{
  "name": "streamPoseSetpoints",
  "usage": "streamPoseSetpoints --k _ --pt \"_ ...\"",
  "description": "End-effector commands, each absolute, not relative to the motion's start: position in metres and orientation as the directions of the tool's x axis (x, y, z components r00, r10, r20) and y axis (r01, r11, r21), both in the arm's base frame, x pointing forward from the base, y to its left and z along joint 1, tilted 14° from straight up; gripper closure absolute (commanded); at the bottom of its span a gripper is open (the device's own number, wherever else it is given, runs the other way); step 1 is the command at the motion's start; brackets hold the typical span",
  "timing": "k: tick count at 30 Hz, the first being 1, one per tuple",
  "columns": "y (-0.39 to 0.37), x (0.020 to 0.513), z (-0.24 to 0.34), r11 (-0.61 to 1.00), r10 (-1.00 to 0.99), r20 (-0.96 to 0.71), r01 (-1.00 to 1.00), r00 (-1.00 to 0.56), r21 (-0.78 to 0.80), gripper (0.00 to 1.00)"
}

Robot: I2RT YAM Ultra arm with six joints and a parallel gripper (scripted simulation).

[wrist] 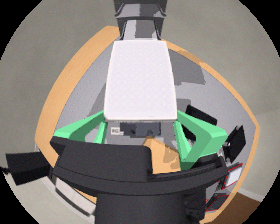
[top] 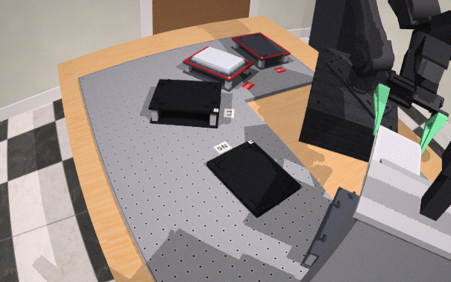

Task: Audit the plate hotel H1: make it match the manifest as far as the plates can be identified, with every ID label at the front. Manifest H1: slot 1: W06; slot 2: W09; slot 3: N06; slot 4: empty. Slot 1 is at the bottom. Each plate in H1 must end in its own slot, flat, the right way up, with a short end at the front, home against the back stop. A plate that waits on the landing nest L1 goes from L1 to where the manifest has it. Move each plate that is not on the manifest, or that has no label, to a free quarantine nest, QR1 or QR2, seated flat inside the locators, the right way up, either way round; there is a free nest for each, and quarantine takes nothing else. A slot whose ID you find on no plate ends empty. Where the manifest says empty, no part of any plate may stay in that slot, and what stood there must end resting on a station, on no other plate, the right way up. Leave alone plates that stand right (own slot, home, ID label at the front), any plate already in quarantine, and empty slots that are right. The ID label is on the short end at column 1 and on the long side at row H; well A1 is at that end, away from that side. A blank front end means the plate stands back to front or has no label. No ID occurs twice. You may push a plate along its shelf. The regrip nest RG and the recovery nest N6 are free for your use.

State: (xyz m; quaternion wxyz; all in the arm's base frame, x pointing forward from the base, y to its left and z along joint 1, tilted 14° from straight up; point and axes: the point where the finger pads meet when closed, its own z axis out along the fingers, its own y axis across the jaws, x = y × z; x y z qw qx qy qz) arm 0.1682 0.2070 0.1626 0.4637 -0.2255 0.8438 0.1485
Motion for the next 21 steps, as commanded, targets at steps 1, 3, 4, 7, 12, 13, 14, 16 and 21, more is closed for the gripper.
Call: streamPoseSetpoints --k 1,3,4,7,12,13,14,16,21 --pt "0.207 0.17 0.158 0.856 -0.239 -0.853 -0.515 -0.464 0.04 0.14" --pt "0.208 0.171 0.159 0.857 -0.238 -0.853 -0.514 -0.464 0.041 0.14" --pt "0.209 0.171 0.161 0.857 -0.233 -0.855 -0.513 -0.463 0.044 0.14" --pt "0.207 0.17 0.154 0.856 -0.244 -0.851 -0.515 -0.465 0.036 0.14" --pt "0.209 0.171 0.155 0.856 -0.239 -0.853 -0.515 -0.464 0.041 0.14" --pt "0.209 0.171 0.155 0.856 -0.239 -0.853 -0.515 -0.464 0.041 0.14" --pt "0.209 0.171 0.155 0.856 -0.239 -0.853 -0.515 -0.464 0.041 0.14" --pt "0.207 0.171 0.153 0.856 -0.234 -0.855 -0.515 -0.463 0.044 0.14" --pt "0.21 0.172 0.153 0.856 -0.238 -0.854 -0.516 -0.463 0.042 0.14"
